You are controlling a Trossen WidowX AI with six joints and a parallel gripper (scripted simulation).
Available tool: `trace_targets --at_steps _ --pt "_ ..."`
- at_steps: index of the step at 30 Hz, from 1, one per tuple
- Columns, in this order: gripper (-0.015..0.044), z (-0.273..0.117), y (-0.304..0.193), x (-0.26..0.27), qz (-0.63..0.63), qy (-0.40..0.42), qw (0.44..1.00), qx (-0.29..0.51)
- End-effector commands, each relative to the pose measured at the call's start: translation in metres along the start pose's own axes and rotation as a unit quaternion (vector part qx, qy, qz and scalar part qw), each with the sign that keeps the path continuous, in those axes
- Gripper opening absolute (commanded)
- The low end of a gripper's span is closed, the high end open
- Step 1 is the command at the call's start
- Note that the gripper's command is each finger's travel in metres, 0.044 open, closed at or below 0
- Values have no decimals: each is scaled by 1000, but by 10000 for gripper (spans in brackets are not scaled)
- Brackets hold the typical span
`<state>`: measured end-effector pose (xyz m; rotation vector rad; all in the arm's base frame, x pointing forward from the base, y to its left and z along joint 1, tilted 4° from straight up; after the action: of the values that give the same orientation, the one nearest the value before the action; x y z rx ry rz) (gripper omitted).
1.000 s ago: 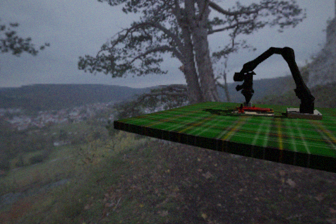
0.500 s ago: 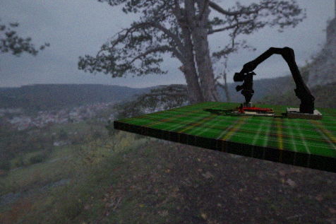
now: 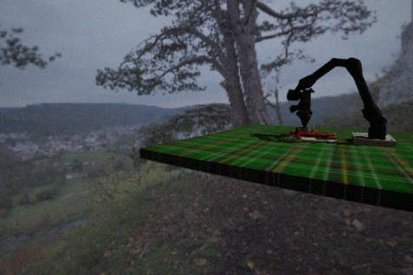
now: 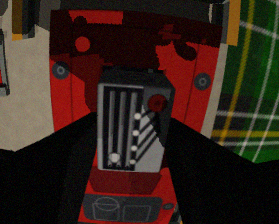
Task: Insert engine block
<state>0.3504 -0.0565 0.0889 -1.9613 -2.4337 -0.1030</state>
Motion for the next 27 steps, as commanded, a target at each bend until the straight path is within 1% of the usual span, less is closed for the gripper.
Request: trace_targets --at_steps 1,27 --pt "159 1 0 0 1 -1 1000 1" --pt "159 5 0 0 2 -1 1000 1"
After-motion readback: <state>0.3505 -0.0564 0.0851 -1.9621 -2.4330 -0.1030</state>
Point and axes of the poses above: the point midway between the two fingers, 35 mm back from their tips, its own z axis out along the fingers, its own x axis across the jaws, y = z × x, the point moved 3 cm from there along -z, back along the fingers, and after that the axes turned 6 degrees about -z, right-handed, at the moved point
